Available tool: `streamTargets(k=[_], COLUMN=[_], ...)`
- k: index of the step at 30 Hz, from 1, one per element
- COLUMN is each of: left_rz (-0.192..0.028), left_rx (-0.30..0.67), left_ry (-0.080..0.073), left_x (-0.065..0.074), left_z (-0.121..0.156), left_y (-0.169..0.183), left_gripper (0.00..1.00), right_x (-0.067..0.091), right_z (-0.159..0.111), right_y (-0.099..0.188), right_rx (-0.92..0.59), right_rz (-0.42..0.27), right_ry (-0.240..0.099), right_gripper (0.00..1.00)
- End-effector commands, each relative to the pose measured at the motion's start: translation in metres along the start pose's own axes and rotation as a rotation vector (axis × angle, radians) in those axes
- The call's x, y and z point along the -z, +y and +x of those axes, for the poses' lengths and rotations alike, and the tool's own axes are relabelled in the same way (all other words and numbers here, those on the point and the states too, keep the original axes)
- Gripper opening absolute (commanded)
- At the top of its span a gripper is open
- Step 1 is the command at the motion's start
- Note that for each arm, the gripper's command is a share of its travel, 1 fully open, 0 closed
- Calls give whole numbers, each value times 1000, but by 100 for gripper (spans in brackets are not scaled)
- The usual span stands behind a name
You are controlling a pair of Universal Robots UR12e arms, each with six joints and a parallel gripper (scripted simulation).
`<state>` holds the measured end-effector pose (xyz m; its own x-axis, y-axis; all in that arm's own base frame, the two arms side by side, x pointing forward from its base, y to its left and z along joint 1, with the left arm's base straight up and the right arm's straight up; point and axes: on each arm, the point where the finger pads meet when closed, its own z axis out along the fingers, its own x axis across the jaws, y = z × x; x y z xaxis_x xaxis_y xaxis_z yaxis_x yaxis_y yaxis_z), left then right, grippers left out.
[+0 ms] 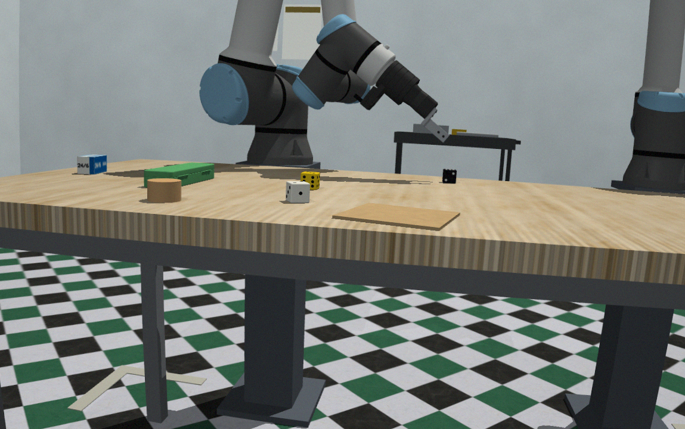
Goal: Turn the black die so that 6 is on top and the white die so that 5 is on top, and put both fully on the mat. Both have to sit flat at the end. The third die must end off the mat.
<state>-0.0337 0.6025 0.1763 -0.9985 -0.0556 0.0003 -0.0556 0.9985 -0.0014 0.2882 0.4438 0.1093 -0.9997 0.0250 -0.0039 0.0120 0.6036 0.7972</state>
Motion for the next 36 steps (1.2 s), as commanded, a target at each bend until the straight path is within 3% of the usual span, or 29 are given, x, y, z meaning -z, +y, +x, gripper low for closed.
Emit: streamTargets(k=[1, 5, 19, 22, 36], left_rz=[-1, -1, -1, -1, -1], left_rx=[0, 0, 0, 0, 0], left_ry=[0, 0, 0, 0, 0], left_x=[1, 1, 1, 1, 1], left_z=[0, 0, 0, 0, 0], left_y=[1, 1, 1, 1, 1], left_gripper=[100, 100, 100, 100, 100], right_x=[-2, -4, -9, -9, -12], right_z=[0, 0, -1, -1, 0], right_y=[4, 6, 21, 21, 37], right_rx=[-1, -2, -2, -2, 3], right_rz=[115, 154, 453, 455, 776], right_ry=[4, 4, 5, 5, 3], right_gripper=[87, 87, 87, 87, 87])
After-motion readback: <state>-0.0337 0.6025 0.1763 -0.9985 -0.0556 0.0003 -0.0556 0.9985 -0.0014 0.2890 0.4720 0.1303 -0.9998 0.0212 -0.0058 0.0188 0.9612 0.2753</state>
